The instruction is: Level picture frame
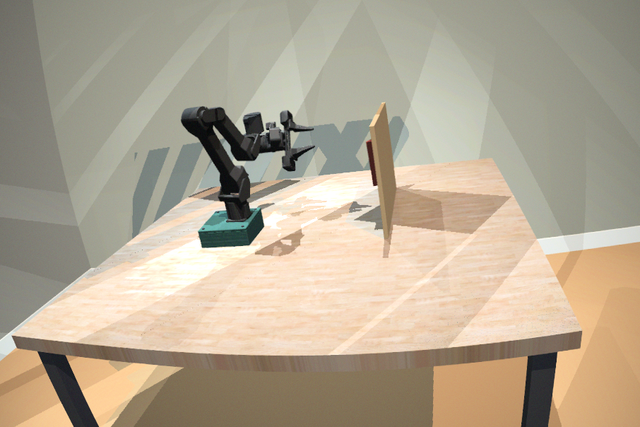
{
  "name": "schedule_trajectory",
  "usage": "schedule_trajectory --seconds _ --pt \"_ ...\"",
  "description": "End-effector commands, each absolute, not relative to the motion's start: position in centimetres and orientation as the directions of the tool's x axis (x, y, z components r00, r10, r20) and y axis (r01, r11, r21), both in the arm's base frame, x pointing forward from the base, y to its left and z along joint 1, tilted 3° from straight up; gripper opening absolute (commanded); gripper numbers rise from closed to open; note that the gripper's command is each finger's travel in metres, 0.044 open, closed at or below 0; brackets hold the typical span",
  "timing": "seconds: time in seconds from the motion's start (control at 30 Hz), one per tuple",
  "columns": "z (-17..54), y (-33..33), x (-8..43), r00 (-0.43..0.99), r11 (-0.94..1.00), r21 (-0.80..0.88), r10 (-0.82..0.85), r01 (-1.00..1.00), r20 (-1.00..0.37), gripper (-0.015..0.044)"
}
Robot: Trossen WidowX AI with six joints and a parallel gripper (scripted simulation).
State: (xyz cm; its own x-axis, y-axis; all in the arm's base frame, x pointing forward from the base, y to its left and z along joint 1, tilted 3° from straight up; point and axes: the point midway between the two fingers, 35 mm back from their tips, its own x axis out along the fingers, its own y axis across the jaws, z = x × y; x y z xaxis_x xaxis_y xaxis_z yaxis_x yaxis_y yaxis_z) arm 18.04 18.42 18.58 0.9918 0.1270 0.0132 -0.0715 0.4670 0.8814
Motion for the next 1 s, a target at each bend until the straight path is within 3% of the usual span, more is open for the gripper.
schedule_trajectory --seconds 0.0,0.67,0.97 --pt "18.5 18.3 18.0 0.992 0.473 0.878 0.122 -0.069 0.012 0.0260" --pt "18.5 18.3 18.0 0.992 0.473 0.878 0.122 -0.069 0.012 0.0260" --pt "15.7 17.3 24.4 0.992 0.217 0.975 0.122 -0.044 0.018 0.0260"
